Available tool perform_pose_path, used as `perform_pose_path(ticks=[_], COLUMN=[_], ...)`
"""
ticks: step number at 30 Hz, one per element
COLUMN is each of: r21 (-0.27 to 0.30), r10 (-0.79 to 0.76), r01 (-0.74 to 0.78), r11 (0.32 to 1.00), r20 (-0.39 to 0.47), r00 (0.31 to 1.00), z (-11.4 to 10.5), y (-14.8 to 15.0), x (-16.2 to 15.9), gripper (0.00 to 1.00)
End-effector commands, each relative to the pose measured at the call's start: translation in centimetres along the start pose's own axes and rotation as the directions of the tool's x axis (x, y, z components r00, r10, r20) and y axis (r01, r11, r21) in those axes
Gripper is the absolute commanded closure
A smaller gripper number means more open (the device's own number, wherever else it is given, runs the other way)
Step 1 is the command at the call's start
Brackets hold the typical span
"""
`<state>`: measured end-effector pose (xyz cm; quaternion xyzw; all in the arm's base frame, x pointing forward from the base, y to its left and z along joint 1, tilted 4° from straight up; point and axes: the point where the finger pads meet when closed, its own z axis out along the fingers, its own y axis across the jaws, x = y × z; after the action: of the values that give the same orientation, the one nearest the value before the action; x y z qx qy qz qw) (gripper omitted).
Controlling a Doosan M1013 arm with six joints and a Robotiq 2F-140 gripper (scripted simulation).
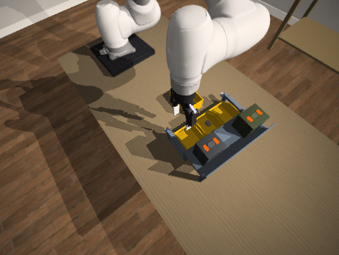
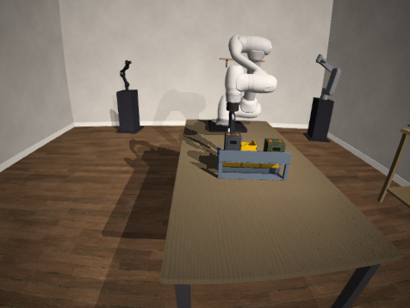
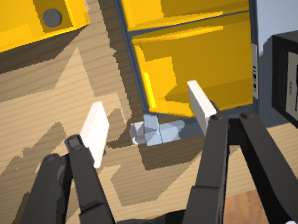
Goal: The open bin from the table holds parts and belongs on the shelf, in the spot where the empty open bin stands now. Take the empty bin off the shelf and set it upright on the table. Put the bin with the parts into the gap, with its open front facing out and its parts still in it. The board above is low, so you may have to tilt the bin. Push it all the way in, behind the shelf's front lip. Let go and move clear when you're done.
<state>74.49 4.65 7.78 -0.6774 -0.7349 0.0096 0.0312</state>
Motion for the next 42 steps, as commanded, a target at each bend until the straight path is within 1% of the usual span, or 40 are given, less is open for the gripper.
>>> perform_pose_path(ticks=[1,13,26,42], r21=[0.000,0.000,0.000,0.000], r10=[0.000,0.000,0.000,0.000], r01=[0.000,0.000,0.000,0.000], r11=[1.000,1.000,1.000,1.000], r20=[0.000,0.000,0.000,0.000], r00=[1.000,1.000,1.000,1.000], z=[0.0,0.1,1.3,4.3], y=[0.0,0.0,0.0,0.0], x=[0.0,0.0,0.0,0.0], gripper=[0.38,0.38,0.38,0.38])
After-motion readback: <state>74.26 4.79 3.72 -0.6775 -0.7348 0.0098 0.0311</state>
